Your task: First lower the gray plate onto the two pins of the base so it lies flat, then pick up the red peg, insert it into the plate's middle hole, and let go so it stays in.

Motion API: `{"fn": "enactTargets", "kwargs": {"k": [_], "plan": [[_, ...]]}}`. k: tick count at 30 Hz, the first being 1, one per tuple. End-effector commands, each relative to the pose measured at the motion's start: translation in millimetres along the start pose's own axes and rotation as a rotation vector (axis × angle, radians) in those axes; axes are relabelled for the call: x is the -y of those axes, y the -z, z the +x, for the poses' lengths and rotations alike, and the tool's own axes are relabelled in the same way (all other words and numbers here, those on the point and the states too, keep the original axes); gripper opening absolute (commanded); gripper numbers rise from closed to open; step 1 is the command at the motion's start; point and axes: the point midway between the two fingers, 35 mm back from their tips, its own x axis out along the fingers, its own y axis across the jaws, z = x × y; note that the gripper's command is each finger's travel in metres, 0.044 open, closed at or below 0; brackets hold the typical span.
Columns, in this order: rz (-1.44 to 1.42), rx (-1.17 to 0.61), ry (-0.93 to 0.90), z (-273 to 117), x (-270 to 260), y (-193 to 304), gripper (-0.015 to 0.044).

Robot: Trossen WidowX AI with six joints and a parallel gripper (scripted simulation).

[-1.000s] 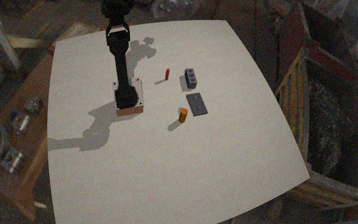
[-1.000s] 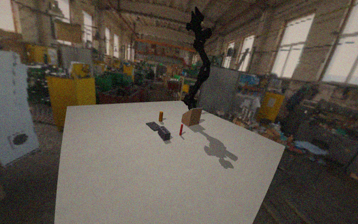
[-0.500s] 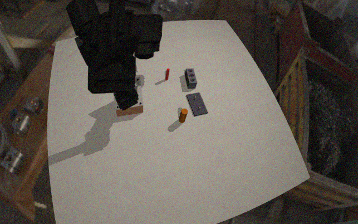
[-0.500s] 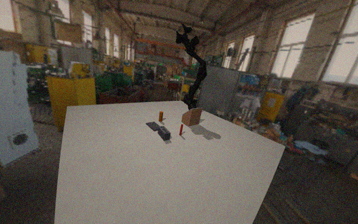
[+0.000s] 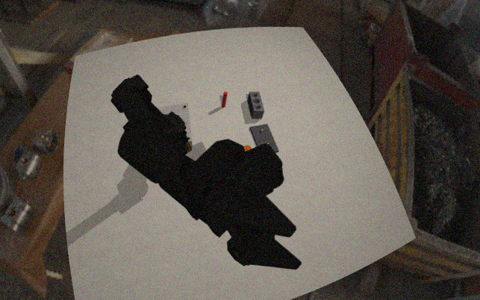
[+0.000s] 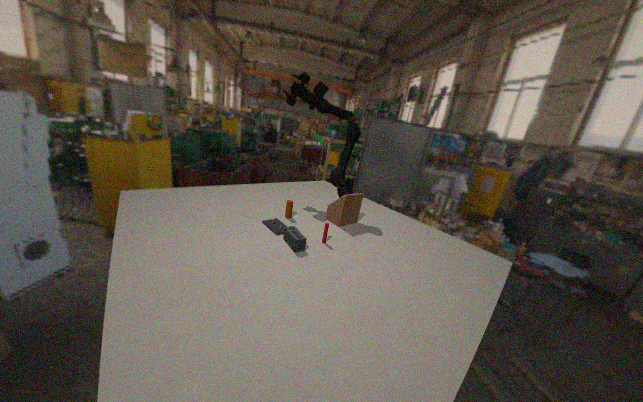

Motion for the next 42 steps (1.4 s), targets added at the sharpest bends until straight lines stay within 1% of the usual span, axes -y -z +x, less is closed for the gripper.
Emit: {"fn": "enactTargets", "kwargs": {"k": [1,6,11,14,21,25,29,32,37,42], "plan": [[0.193,0.045,-0.147,18.0,-65.9,-18.5,0.044],[0.383,0.085,-0.336,30.0,-138.3,-55.0,0.044],[0.541,0.134,-0.536,30.3,-202.4,-108.2,0.044],[0.656,0.171,-0.578,30.2,-216.5,-138.6,0.044],[0.768,0.249,-0.861,7.1,-279.7,-227.1,0.044],[0.819,0.327,-1.024,-19.5,-302.6,-290.8,0.044],[0.842,0.408,-1.188,-55.0,-316.0,-353.4,0.044],[0.837,0.452,-1.287,-79.4,-321.2,-387.5,0.044],[0.761,0.523,-1.514,-140.3,-331.5,-451.9,0.044],[0.623,0.596,-1.715,-210.3,-331.2,-504.0,0.044]]}}
